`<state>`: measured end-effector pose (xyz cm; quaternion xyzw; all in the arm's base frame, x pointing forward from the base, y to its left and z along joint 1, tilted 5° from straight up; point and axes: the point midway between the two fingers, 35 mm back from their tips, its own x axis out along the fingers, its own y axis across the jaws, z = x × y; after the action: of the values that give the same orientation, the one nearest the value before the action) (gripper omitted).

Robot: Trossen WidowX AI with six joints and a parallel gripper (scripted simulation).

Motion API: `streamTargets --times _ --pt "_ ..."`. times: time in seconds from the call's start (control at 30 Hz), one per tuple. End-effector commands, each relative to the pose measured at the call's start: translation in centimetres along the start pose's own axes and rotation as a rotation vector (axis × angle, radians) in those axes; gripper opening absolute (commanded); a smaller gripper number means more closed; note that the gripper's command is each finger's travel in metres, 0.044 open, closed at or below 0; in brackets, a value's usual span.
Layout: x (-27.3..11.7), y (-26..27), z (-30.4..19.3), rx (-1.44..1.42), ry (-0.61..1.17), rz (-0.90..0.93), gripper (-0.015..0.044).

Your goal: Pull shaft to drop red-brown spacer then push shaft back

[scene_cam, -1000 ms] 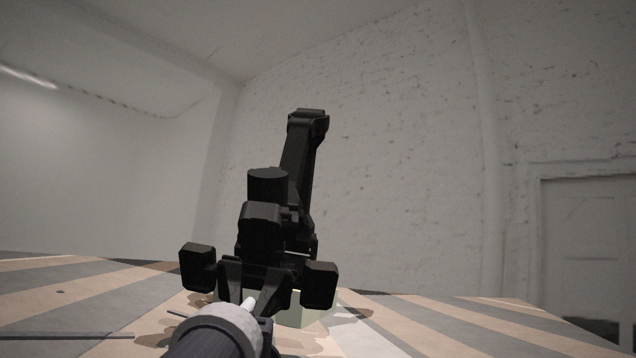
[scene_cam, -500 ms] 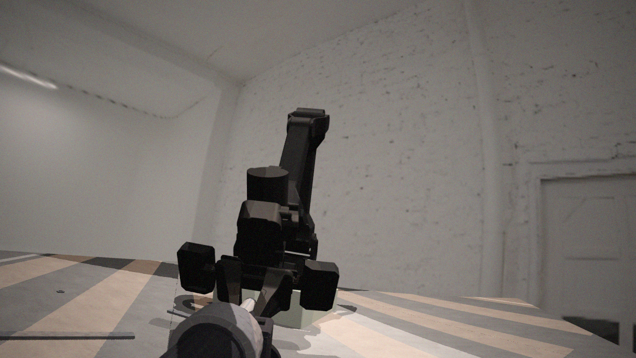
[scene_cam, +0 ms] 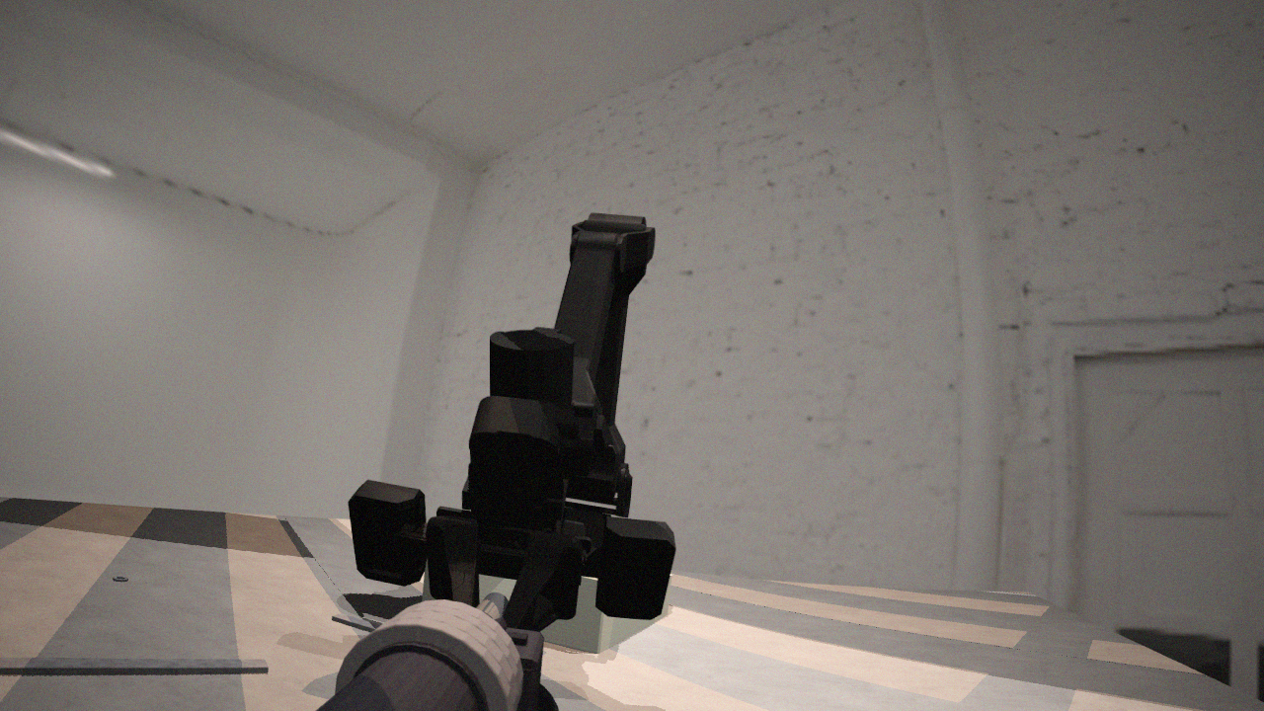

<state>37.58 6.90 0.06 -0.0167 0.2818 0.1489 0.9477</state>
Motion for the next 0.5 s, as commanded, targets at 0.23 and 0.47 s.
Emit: streamTargets --times 0.23,0.47 --pt "0.4 0.02 0.39 0.002 -0.004 0.002 0.0" --pt "0.59 0.02 0.5 0.002 -0.005 0.002 0.0"
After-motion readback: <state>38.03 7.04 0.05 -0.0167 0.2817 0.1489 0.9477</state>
